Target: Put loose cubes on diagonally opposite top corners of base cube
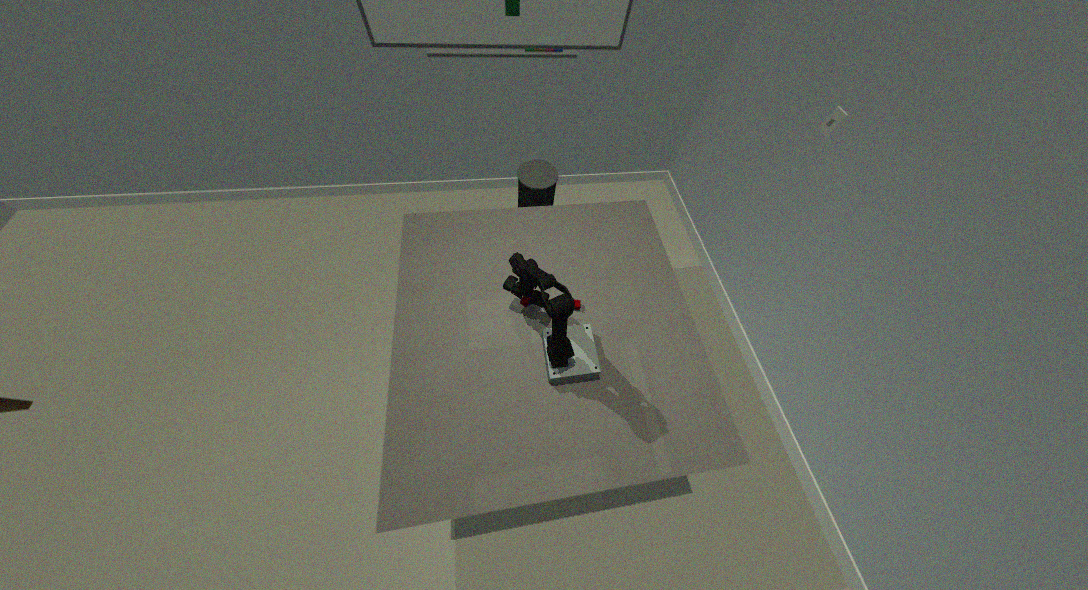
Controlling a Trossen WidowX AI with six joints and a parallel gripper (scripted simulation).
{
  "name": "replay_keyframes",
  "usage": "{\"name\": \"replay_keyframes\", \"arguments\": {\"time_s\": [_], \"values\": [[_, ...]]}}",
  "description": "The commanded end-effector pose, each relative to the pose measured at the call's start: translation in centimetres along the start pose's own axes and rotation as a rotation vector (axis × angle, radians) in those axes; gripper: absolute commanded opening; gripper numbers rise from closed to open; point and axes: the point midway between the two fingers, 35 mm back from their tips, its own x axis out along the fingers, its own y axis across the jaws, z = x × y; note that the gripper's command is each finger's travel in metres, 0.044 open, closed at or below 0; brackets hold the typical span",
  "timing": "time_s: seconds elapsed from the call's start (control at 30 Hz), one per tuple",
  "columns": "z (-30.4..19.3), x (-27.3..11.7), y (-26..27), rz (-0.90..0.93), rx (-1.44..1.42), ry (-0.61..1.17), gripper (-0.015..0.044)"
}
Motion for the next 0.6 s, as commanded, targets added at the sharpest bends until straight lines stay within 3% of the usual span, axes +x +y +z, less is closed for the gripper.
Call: {"name": "replay_keyframes", "arguments": {"time_s": [0.0, 0.57], "values": [[0.1, -0.8, 0.1, 0.010, 0.000, -0.007, 0.0205], [0.1, -2.4, 0.1, 0.010, 0.000, -0.007, 0.0205]]}}
